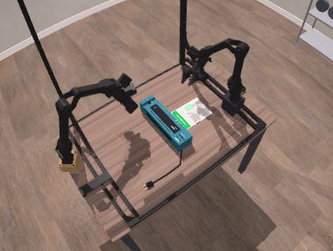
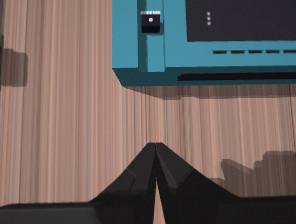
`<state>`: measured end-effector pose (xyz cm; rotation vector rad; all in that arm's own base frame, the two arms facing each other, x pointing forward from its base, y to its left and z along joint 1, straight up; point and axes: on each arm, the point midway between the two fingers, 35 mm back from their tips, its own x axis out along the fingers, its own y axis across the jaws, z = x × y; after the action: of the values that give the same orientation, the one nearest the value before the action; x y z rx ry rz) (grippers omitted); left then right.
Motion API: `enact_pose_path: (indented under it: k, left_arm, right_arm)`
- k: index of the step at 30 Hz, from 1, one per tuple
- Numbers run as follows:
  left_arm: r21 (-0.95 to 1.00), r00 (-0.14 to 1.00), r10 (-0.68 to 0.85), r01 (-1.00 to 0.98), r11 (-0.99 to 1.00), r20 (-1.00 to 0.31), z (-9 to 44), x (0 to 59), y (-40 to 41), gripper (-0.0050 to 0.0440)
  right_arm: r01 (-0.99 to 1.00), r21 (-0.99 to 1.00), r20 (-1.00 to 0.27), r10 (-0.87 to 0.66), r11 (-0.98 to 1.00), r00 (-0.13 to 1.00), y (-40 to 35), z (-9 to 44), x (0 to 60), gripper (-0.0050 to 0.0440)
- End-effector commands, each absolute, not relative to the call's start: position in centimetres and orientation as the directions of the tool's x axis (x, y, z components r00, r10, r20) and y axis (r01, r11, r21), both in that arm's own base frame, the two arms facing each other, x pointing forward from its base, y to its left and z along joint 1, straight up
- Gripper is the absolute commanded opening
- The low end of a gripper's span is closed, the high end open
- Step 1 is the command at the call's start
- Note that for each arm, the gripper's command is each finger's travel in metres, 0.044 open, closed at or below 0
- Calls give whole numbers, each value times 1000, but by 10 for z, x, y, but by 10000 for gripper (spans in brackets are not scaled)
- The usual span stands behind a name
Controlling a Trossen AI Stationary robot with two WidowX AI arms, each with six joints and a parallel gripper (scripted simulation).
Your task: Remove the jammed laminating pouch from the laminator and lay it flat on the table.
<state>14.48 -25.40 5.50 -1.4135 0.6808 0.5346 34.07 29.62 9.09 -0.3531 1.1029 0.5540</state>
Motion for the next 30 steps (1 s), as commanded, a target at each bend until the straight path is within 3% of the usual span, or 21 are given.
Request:
enact_pose_path:
  k: [1, 30]
  left_arm:
    - [-710, 704, -90, -701, 68, -704, 82, 155, -262, 345]
    - [-710, 706, -75, -700, 80, -705, 87, 159, -260, 345]
  right_arm:
    - [-583, 6, -893, 266, 812, 362, 298, 105, 343, -50]
    - [-583, 6, -893, 266, 812, 362, 298, 105, 343, -50]
